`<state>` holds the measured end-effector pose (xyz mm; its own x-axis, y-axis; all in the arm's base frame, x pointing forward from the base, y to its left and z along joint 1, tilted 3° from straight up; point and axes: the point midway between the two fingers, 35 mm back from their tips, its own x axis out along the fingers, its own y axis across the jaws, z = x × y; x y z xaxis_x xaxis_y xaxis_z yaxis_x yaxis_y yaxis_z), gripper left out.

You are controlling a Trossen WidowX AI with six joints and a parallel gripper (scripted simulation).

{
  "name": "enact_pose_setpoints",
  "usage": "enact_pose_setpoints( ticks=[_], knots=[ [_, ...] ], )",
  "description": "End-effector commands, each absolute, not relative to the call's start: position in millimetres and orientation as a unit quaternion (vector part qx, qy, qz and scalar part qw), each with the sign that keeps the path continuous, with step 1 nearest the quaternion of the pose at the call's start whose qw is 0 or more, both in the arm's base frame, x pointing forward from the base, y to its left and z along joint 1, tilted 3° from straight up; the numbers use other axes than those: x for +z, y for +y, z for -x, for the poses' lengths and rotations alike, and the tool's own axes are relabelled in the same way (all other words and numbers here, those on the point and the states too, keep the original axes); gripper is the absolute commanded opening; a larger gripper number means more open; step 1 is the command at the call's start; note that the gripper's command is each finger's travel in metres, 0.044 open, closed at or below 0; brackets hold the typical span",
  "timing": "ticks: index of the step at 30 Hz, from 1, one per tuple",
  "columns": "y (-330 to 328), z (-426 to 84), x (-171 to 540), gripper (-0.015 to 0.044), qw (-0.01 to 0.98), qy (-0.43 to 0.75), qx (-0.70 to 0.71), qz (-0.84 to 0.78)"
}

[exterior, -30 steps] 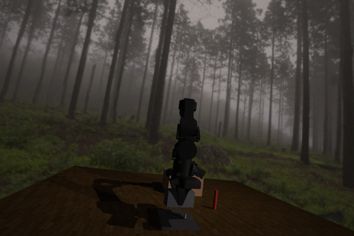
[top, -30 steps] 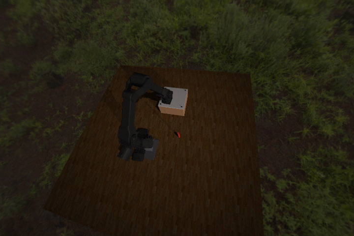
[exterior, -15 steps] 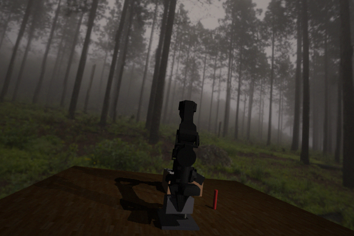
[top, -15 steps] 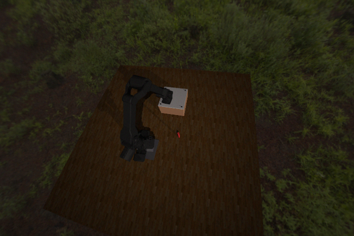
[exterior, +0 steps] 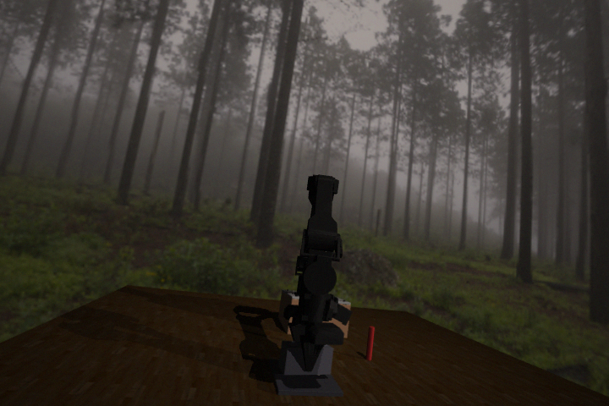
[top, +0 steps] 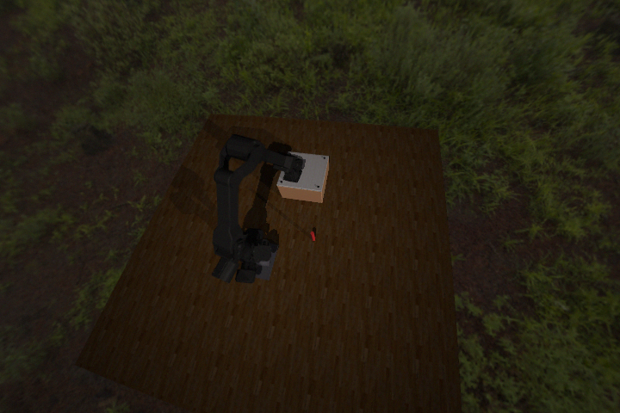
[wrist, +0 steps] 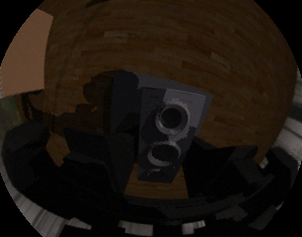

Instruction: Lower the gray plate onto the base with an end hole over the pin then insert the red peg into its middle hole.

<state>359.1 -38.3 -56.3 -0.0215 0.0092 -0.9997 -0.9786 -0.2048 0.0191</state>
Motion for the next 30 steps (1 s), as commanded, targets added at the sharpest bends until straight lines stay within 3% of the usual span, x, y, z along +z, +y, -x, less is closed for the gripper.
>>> enact_pose_setpoints(
  ticks=[1,3,20,25,30],
  knots=[
    [-38,-359,-56,0.0000,0.444,0.448,0.556,0.541],
    [-38,-359,-56,0.0000,0.444,0.448,0.556,0.541],
    [-38,-359,-56,0.0440,0.444,0.448,0.556,0.541],
    [-39,-361,-46,0.0440,0.444,0.448,0.556,0.541],
    [-39,-365,37,0.0440,0.442,0.448,0.557,0.542]
  ],
)
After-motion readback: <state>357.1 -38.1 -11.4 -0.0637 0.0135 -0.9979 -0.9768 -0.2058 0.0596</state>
